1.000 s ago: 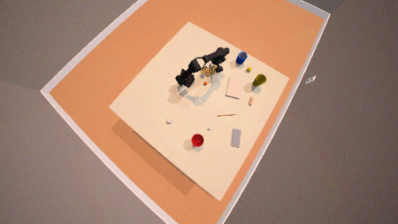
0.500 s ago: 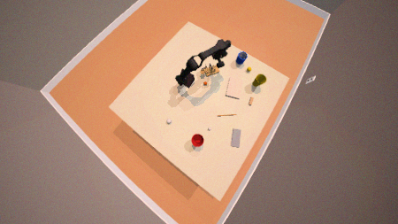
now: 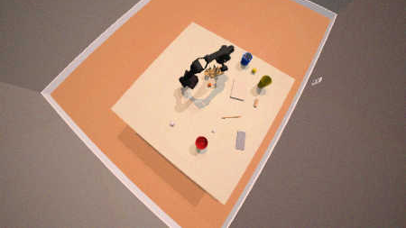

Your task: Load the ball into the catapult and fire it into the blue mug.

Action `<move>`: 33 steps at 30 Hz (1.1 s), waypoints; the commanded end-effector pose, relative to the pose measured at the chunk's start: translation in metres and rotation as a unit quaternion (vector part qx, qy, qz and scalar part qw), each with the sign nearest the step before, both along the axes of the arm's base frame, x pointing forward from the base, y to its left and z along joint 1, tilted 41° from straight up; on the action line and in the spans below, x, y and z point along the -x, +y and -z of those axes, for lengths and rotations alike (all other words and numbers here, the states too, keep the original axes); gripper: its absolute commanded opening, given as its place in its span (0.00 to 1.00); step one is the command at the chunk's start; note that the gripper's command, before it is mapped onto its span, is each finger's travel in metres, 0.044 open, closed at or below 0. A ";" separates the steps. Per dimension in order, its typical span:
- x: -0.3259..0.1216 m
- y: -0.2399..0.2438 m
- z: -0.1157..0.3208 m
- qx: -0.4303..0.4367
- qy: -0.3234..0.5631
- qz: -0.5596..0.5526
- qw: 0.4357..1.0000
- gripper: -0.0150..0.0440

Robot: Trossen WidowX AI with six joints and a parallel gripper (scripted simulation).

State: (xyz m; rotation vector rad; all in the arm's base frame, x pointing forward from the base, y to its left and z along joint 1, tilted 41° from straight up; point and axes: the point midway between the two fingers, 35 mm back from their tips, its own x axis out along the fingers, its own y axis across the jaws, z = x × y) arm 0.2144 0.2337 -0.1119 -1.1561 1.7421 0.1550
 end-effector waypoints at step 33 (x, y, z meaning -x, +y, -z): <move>0.002 -0.029 0.035 0.002 0.000 0.001 1.000 0.78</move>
